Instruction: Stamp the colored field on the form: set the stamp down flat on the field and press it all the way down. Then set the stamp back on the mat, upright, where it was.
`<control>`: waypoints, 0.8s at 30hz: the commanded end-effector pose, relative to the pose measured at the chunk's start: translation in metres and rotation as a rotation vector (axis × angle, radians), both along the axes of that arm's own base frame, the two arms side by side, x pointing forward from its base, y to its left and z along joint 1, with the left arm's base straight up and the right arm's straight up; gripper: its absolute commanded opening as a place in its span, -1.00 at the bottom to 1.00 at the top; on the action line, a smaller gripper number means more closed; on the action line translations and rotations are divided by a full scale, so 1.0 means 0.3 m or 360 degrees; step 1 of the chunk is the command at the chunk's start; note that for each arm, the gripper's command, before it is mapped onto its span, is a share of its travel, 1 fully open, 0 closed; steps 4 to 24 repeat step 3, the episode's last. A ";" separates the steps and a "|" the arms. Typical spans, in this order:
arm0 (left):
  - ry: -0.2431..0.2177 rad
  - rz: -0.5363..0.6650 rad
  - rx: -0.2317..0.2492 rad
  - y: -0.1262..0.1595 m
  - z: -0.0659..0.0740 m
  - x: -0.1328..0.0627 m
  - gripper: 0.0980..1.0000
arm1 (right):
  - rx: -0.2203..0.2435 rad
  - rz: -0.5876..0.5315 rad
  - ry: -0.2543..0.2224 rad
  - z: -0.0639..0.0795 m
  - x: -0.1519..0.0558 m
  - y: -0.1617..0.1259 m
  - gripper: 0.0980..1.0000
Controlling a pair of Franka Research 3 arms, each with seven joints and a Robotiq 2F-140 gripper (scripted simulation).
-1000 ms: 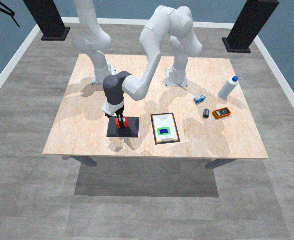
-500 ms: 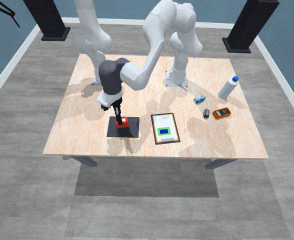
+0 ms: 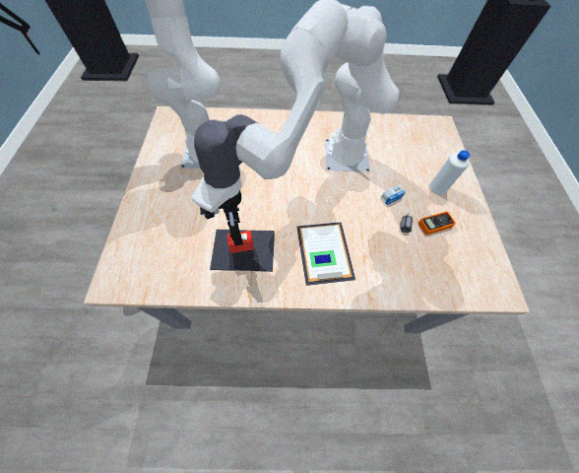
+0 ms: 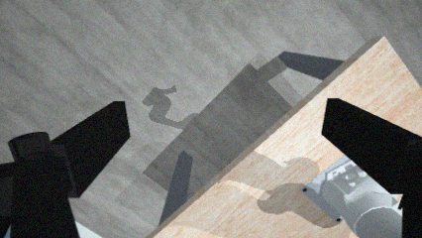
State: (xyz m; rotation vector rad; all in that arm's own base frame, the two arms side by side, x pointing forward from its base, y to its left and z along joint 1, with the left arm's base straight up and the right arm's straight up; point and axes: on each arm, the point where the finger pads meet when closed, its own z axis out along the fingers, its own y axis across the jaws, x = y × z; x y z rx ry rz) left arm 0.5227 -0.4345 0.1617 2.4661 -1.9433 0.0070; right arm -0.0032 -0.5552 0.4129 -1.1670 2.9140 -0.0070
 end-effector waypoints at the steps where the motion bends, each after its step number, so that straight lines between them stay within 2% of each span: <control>1: 0.0004 0.0006 0.0007 0.003 -0.003 -0.003 0.06 | 0.0000 0.0000 0.0000 0.000 0.000 0.000 1.00; 24: 0.0004 0.0006 0.0007 0.003 -0.003 -0.003 0.06 | 0.0000 0.0000 0.0000 0.000 0.000 0.000 1.00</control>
